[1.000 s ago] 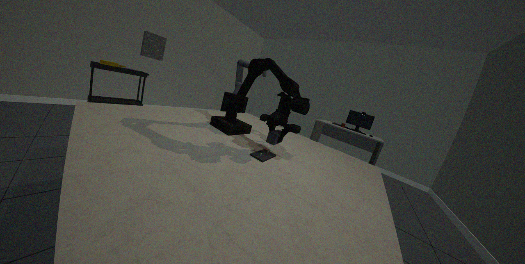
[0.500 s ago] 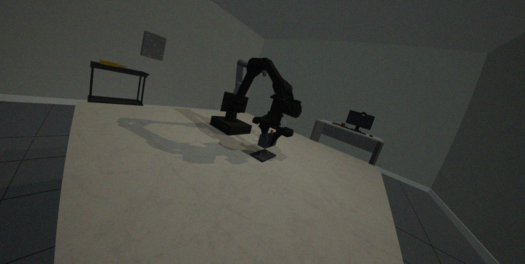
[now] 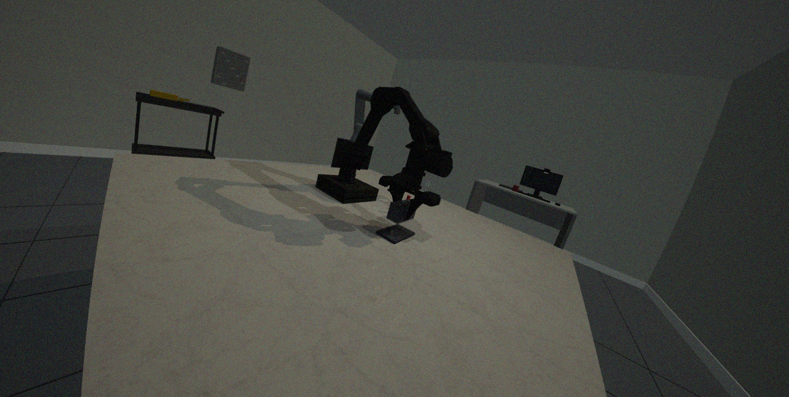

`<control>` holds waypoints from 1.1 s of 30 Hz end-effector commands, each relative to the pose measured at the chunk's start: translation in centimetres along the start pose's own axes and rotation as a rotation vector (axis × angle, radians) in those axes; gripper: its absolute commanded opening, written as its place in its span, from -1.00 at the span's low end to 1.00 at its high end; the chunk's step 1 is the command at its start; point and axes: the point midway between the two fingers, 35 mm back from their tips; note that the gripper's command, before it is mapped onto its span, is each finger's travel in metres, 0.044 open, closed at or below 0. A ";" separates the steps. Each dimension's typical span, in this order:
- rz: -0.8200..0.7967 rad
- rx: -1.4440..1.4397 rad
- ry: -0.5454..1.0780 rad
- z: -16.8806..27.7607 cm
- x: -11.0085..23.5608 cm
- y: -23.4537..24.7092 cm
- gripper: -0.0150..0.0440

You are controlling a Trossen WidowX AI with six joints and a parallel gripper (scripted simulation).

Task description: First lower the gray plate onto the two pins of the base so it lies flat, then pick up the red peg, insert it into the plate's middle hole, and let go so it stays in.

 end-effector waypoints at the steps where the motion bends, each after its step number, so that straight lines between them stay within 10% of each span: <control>1: -0.003 0.005 0.000 0.0 0.0 0.1 -0.49; 33: -0.004 0.002 -0.002 -0.1 -3.6 0.2 -0.49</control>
Point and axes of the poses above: the point midway between the two fingers, 35 mm back from their tips, its own x axis back along the fingers, its own y axis across the jaws, z = x × y, and after that the axes turned 15 degrees about x, right-handed
